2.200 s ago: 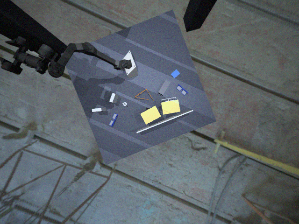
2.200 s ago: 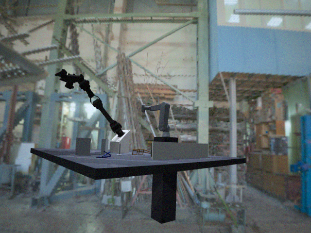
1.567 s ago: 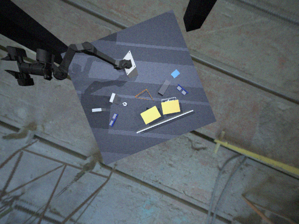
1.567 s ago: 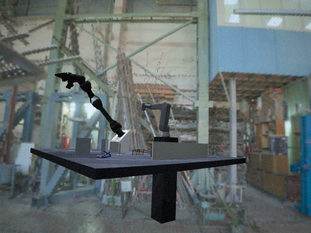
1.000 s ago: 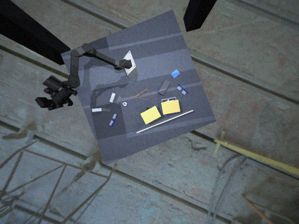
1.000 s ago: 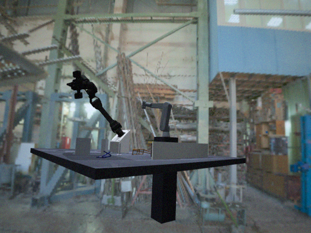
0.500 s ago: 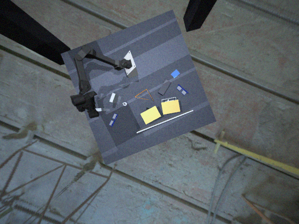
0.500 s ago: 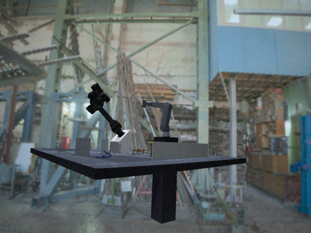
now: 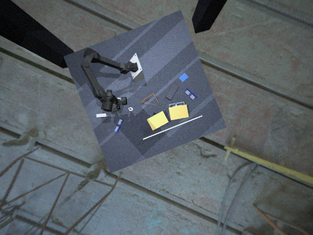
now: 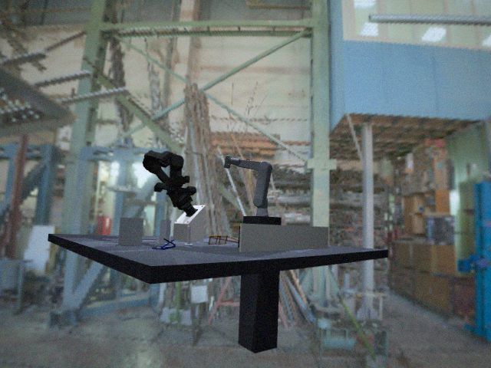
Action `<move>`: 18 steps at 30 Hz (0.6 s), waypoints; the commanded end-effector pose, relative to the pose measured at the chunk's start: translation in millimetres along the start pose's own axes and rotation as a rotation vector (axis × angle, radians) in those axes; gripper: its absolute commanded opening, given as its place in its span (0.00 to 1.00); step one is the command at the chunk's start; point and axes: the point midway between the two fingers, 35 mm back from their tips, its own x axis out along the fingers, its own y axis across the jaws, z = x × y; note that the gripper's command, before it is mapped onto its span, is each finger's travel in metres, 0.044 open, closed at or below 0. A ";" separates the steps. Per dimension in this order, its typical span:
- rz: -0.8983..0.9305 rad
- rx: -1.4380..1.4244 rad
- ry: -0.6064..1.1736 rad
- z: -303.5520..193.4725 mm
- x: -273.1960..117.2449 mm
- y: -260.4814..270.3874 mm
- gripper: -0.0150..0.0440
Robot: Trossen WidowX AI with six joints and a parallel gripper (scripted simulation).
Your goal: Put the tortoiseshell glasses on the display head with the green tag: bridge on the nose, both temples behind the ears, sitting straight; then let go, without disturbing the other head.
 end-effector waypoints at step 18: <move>0.072 -0.433 0.221 -60.7 10.7 26.4 0.25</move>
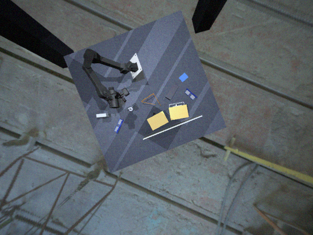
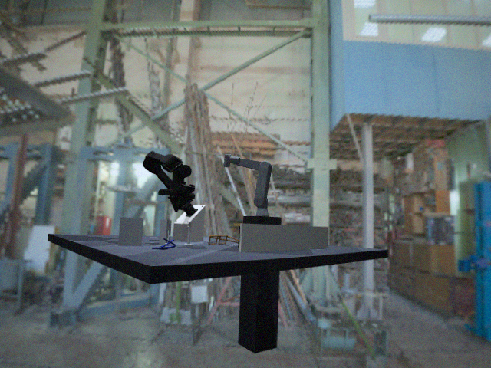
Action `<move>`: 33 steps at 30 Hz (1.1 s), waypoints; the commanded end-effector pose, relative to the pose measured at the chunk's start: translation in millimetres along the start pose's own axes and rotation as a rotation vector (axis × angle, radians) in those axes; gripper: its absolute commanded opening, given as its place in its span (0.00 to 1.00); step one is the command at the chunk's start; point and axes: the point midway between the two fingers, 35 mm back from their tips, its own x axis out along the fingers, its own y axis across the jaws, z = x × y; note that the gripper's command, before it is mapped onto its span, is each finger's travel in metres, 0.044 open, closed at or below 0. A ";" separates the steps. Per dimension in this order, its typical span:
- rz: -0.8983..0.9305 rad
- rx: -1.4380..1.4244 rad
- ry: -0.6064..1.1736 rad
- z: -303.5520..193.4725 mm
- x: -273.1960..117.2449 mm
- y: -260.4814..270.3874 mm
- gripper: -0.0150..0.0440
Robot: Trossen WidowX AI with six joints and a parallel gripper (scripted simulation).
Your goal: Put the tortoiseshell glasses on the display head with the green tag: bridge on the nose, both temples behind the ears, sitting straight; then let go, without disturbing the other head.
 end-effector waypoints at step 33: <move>-0.003 -0.006 0.005 -1.5 57.3 0.1 0.25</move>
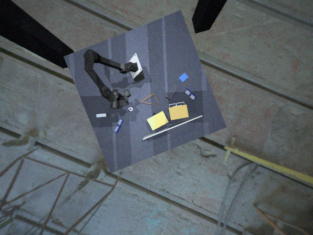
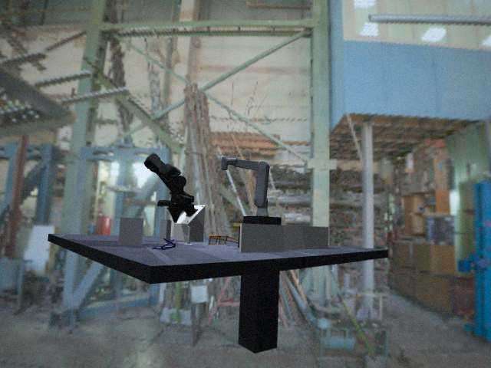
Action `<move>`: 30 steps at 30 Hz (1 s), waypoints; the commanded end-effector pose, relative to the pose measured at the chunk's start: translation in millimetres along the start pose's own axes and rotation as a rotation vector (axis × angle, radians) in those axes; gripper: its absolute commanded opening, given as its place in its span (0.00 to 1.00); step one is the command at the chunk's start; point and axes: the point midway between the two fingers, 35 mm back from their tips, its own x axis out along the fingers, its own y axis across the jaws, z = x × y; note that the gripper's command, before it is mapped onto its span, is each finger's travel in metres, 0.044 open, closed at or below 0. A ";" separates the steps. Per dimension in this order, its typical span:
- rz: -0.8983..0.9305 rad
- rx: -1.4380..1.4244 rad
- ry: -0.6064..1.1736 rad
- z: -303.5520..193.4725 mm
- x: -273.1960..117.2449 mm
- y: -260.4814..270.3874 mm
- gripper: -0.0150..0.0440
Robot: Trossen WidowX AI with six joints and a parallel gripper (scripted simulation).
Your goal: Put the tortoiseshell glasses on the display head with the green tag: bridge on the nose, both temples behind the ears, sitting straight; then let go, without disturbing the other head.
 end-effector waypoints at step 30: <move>0.003 -0.005 0.001 -0.2 6.8 -16.7 0.25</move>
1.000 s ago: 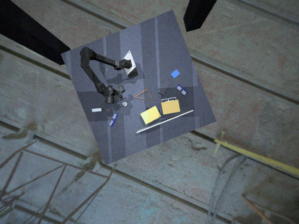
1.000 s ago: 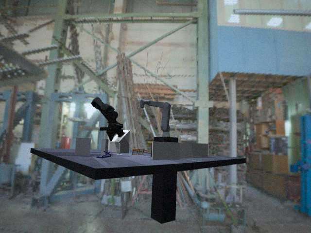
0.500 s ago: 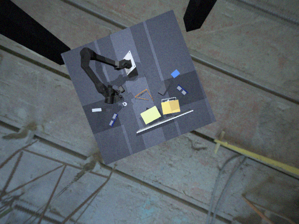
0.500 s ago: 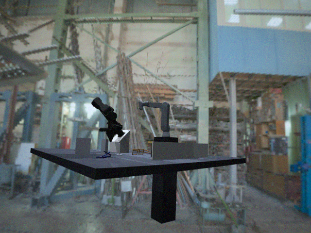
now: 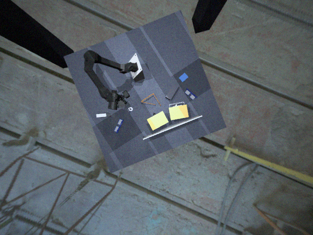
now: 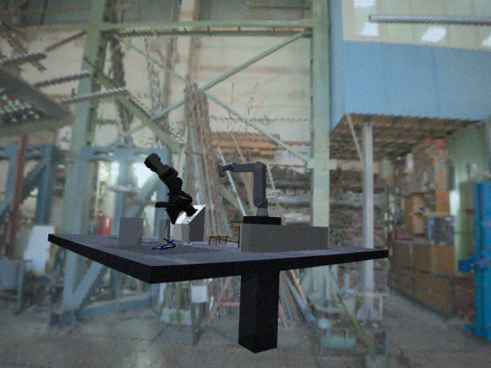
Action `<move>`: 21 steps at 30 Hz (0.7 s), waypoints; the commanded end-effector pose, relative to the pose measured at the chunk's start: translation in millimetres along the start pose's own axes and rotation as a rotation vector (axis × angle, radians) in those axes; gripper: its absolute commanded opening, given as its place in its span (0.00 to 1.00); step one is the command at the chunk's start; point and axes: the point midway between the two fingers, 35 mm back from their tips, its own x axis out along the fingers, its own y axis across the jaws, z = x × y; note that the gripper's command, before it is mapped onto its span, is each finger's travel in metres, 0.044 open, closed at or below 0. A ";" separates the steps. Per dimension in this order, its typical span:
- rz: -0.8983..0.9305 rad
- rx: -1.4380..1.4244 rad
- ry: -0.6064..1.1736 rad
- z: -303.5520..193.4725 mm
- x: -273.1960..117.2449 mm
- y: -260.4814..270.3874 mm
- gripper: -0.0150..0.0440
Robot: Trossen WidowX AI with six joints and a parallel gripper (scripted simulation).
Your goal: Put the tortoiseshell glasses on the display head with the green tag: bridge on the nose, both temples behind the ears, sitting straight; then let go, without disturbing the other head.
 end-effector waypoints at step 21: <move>-0.004 0.001 0.002 -0.3 -0.2 -19.9 0.25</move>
